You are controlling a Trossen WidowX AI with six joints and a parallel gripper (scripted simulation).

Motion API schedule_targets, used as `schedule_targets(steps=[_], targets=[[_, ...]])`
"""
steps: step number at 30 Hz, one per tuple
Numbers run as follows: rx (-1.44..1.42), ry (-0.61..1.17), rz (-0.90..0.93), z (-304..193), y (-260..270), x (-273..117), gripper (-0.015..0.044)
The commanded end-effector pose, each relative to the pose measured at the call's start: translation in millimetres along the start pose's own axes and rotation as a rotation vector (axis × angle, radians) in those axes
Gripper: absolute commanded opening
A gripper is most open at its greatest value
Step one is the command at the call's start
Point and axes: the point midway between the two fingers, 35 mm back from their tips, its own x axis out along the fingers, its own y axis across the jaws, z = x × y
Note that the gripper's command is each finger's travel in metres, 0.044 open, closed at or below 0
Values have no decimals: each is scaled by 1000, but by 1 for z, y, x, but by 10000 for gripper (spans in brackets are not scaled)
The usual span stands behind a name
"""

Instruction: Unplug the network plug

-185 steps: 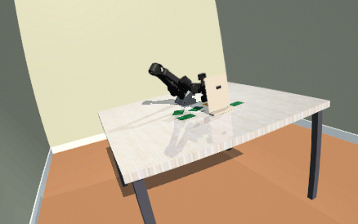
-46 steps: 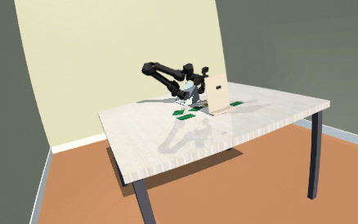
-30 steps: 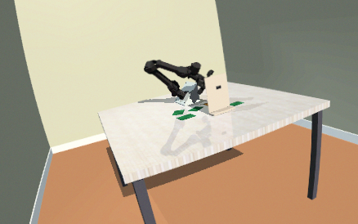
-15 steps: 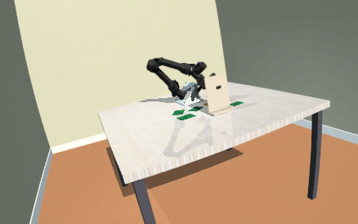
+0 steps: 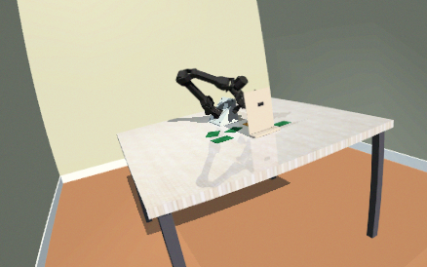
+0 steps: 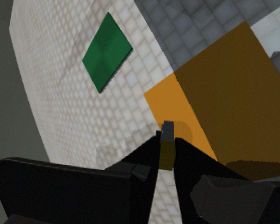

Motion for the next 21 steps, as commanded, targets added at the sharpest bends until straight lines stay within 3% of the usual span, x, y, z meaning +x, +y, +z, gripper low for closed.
schedule_targets(steps=[1, 21], targets=[[-9, 3, -9, -2, -5, 7, 0], [-10, 1, -10, -2, -26, 34, 0]])
